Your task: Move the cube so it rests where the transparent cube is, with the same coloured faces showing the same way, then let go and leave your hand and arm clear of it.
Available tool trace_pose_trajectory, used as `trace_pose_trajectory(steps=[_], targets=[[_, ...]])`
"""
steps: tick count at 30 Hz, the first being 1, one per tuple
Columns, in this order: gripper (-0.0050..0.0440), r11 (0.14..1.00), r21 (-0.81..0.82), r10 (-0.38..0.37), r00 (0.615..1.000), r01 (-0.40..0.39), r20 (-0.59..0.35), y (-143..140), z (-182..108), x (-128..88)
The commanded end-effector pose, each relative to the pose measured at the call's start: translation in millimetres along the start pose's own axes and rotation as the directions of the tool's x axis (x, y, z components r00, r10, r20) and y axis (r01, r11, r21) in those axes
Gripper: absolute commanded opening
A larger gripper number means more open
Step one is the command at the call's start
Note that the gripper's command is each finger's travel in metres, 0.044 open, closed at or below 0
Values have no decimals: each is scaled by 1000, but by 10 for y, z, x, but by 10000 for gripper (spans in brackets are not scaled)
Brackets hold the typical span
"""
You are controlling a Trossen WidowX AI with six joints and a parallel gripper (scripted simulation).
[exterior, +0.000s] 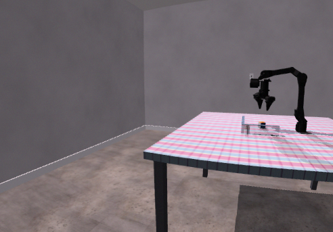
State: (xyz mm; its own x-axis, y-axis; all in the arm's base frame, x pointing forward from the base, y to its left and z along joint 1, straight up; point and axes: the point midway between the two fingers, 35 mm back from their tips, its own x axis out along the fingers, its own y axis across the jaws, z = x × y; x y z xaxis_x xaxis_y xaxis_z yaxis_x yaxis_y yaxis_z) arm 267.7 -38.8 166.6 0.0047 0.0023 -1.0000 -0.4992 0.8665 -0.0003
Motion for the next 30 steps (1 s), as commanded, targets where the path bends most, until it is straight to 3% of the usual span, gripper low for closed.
trace_pose_trajectory(steps=[1,6,16,19,23,30], targets=[[392,1000,0,-16,1000,16,20,-8,10,-61],[280,1000,0,-16,1000,16,20,-8,10,-61],[280,1000,0,-16,1000,16,20,-8,10,-61],[352,1000,2,-15,1000,15,18,-23,26,51],[440,1000,7,-14,1000,14,14,-51,55,397],[440,1000,7,-14,1000,14,13,-53,56,450]])
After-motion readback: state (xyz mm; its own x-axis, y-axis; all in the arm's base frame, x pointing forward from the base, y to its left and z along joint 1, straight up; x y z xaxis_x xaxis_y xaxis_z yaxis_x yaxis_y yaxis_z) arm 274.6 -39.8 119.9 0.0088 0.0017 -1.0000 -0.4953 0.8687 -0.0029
